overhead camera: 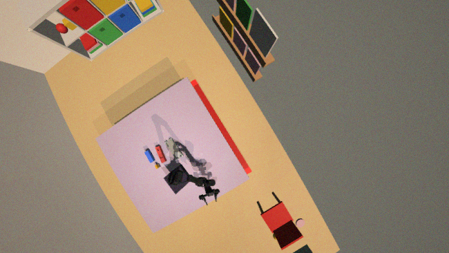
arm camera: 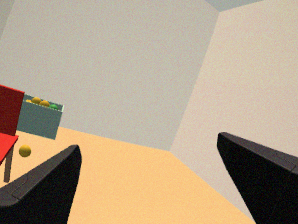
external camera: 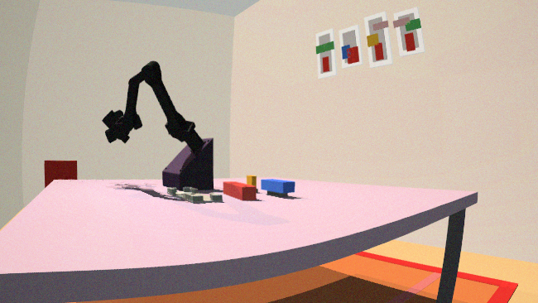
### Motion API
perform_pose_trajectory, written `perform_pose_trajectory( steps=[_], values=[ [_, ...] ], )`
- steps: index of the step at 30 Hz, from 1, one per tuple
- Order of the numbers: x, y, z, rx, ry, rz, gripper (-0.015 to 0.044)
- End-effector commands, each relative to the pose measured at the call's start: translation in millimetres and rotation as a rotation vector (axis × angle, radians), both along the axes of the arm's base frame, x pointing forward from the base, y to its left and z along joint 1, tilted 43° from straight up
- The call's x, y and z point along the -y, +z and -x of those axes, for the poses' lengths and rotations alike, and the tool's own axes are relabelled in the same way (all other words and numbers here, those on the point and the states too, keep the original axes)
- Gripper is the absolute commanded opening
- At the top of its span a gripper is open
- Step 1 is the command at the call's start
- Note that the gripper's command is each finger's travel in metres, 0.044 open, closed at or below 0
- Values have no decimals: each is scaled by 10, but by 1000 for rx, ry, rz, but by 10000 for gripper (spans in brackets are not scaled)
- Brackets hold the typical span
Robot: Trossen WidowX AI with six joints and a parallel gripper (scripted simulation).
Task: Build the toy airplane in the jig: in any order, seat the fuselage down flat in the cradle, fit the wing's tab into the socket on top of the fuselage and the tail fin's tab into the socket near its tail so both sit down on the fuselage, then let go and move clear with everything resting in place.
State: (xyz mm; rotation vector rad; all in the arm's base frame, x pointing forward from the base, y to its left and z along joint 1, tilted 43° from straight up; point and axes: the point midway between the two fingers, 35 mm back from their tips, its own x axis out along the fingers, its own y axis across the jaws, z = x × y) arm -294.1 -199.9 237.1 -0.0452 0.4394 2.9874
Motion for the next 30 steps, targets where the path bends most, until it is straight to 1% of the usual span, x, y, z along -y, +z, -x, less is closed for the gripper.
perform_pose_trajectory(
  steps=[1, 2, 6, 13, 18, 22, 26, 30],
  values=[
    [0, 0, 0, 0, 0, 0, 426],
    [12, -1, -6, 1, 4, 0, 440],
    [282, -21, -162, 15, 102, -8, 440],
    [1097, -95, -889, 63, 439, -38, 440],
    [1532, -122, -1562, 91, 680, -56, 440],
    [1767, -147, -2175, 113, 874, -76, 440],
    [1882, -188, -2846, 133, 1073, -111, 440],
    [1872, -231, -3532, 151, 1271, -150, 440]
  ],
)
